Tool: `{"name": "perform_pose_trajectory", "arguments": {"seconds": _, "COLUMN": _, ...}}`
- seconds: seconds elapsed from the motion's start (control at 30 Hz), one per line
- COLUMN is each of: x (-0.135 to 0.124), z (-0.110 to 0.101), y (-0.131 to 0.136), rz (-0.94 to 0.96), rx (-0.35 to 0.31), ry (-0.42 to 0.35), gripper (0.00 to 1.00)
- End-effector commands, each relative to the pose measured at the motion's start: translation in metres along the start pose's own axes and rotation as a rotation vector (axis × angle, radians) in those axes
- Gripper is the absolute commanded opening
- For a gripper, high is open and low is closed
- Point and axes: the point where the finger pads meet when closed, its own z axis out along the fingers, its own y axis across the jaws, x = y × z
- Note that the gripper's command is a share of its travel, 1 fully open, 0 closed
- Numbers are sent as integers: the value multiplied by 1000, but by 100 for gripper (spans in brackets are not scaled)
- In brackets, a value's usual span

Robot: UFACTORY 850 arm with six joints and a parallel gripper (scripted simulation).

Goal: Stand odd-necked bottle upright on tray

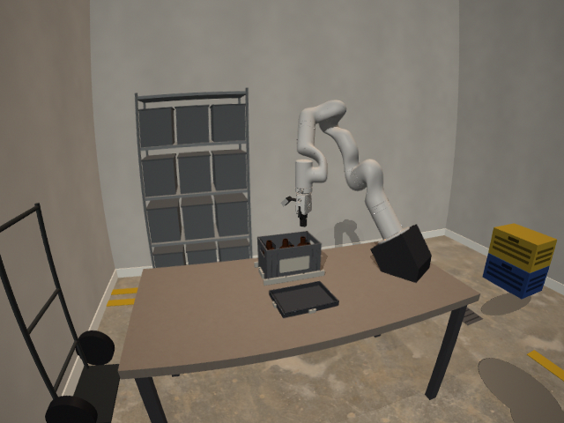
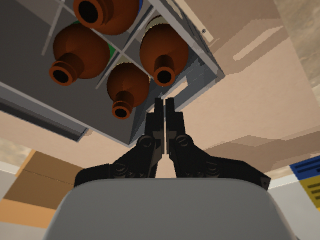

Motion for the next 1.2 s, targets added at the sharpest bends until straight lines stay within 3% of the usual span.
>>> {"name": "perform_pose_trajectory", "arguments": {"seconds": 0.0, "x": 0, "z": 0, "y": 0, "rz": 1, "rx": 1, "ry": 1, "gripper": 0}}
{"name": "perform_pose_trajectory", "arguments": {"seconds": 0.17, "x": 0, "z": 0, "y": -1, "rz": 1, "rx": 1, "ry": 1, "gripper": 0}}
{"name": "perform_pose_trajectory", "arguments": {"seconds": 0.3, "x": -29, "z": 0, "y": -37, "rz": 1, "rx": 1, "ry": -2, "gripper": 0}}
{"name": "perform_pose_trajectory", "arguments": {"seconds": 0.37, "x": -29, "z": 0, "y": -37, "rz": 1, "rx": 1, "ry": -2, "gripper": 0}}
{"name": "perform_pose_trajectory", "arguments": {"seconds": 0.47, "x": -52, "z": 0, "y": -61, "rz": 0, "rx": 1, "ry": 0, "gripper": 0}}
{"name": "perform_pose_trajectory", "arguments": {"seconds": 0.7, "x": -55, "z": -1, "y": -64, "rz": 0, "rx": 1, "ry": 1, "gripper": 0}}
{"name": "perform_pose_trajectory", "arguments": {"seconds": 0.73, "x": -55, "z": -1, "y": -64, "rz": 0, "rx": 1, "ry": 1, "gripper": 65}}
{"name": "perform_pose_trajectory", "arguments": {"seconds": 1.17, "x": -55, "z": -1, "y": -64, "rz": 0, "rx": 1, "ry": 1, "gripper": 65}}
